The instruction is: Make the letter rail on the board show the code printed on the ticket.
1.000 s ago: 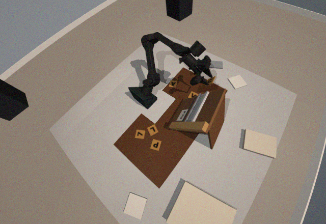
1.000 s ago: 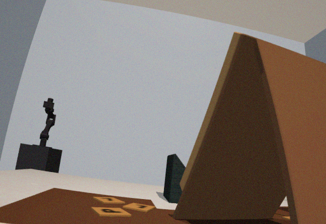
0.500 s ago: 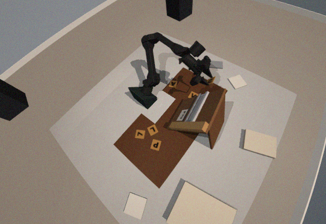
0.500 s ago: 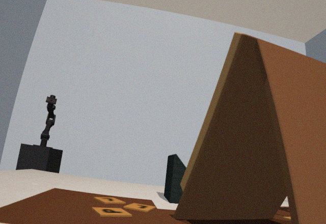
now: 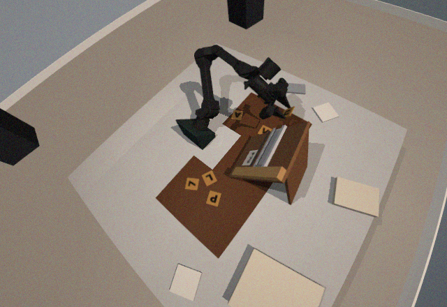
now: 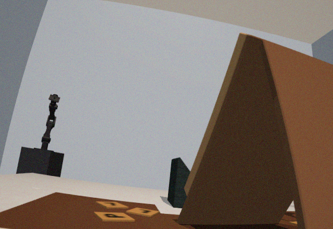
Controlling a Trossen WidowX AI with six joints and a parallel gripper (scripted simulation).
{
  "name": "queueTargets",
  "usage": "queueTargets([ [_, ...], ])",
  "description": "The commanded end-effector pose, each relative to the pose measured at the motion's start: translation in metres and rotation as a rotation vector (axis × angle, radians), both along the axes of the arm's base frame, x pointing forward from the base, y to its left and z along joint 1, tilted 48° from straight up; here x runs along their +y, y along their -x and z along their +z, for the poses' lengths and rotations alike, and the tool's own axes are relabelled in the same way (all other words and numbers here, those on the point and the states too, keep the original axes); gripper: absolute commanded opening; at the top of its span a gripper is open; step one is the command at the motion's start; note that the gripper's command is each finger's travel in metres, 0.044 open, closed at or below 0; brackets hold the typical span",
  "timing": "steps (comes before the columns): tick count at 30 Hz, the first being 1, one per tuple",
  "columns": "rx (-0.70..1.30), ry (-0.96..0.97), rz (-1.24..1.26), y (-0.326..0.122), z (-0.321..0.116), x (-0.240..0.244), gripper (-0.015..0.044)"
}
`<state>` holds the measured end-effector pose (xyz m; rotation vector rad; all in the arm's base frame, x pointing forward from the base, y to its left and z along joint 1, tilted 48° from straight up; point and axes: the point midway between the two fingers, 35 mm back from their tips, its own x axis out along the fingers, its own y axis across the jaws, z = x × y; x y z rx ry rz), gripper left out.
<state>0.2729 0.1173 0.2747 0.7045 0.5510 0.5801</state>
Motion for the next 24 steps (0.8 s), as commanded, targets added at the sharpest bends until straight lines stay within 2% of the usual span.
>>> queueTargets([
  [1, 0.005, 0.002, 0.002, -0.0005, -0.0051, -0.0016, 0.0],
  [24, 0.006, 0.003, 0.002, -0.0044, -0.0131, -0.0093, 0.0],
])
